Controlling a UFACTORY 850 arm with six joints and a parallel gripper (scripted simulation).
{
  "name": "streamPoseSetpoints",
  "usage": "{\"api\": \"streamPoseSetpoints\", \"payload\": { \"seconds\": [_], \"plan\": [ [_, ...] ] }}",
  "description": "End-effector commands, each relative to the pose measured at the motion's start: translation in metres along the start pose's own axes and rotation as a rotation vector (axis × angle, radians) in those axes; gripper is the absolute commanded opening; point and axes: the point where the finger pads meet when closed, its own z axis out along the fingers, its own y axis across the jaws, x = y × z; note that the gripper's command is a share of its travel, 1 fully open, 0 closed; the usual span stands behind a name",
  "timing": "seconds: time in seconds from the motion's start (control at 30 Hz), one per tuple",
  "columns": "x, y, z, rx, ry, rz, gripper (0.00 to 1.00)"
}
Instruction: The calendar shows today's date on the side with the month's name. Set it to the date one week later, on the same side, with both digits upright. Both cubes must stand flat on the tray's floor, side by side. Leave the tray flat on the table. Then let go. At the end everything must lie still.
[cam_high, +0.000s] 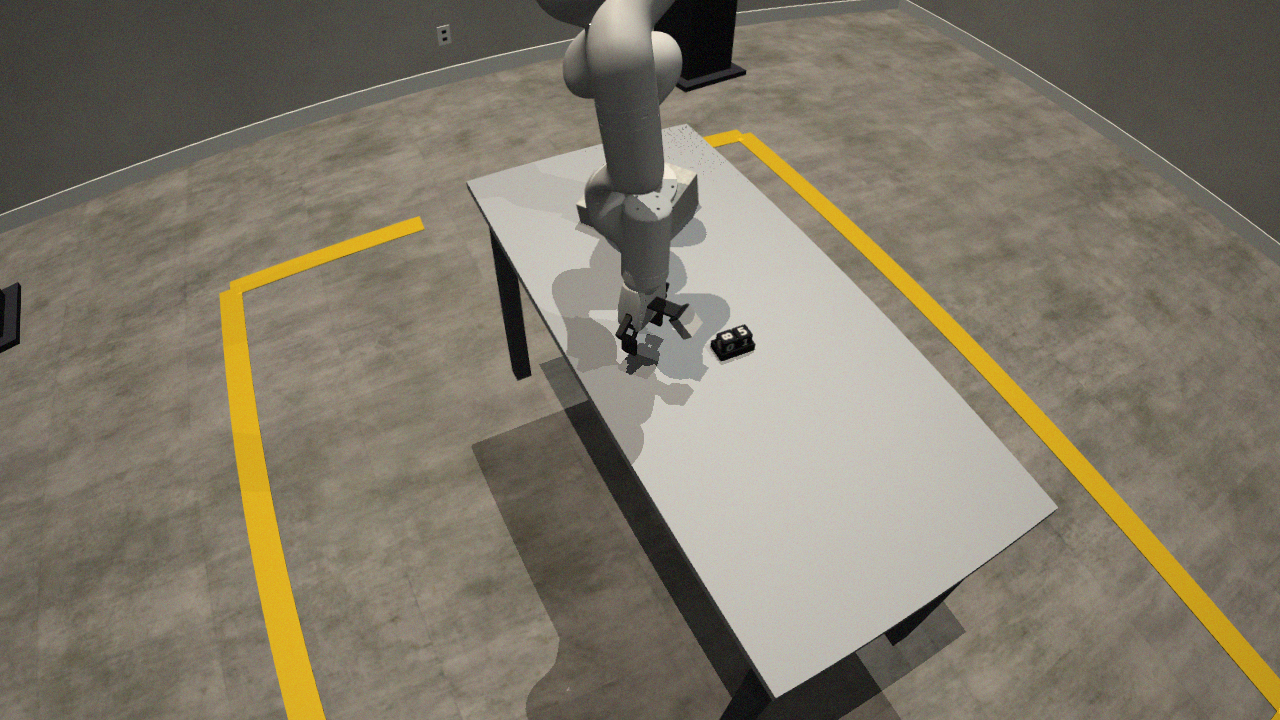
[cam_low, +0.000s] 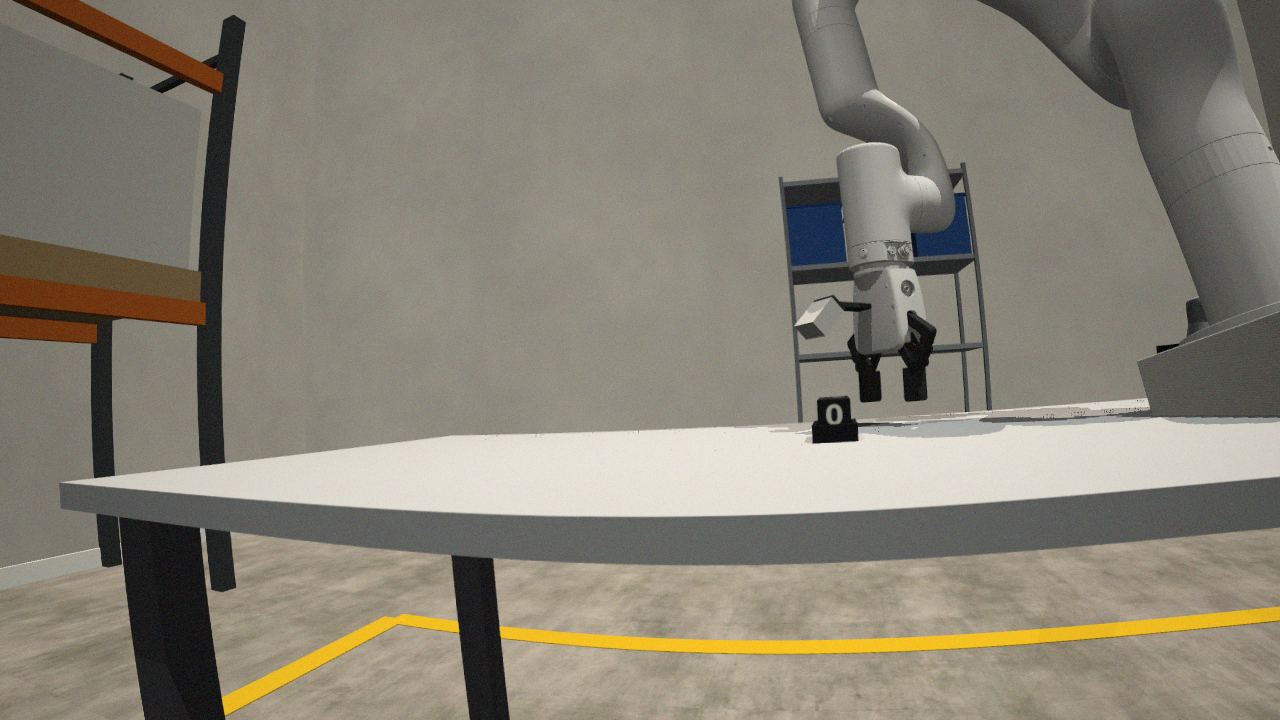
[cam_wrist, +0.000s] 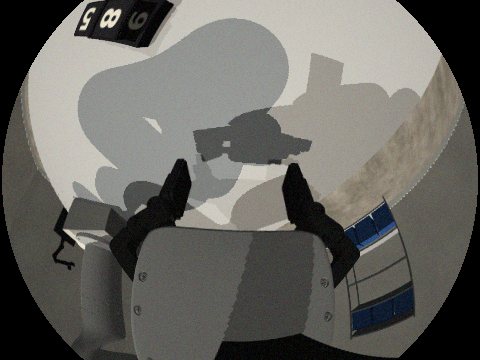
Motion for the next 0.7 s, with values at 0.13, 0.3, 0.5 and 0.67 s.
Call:
{"api": "streamPoseSetpoints", "payload": {
  "seconds": [0.13, 0.3, 0.5, 0.67],
  "plan": [
    [0.0003, 0.0004, -0.0003, -0.001, 0.001, 0.0, 1.0],
    [0.0003, 0.0004, -0.0003, -0.001, 0.001, 0.0, 1.0],
    [0.0003, 0.0004, -0.0003, -0.001, 0.001, 0.0, 1.0],
    [0.0003, 0.0004, -0.0003, -0.001, 0.001, 0.0, 1.0]
  ]
}}
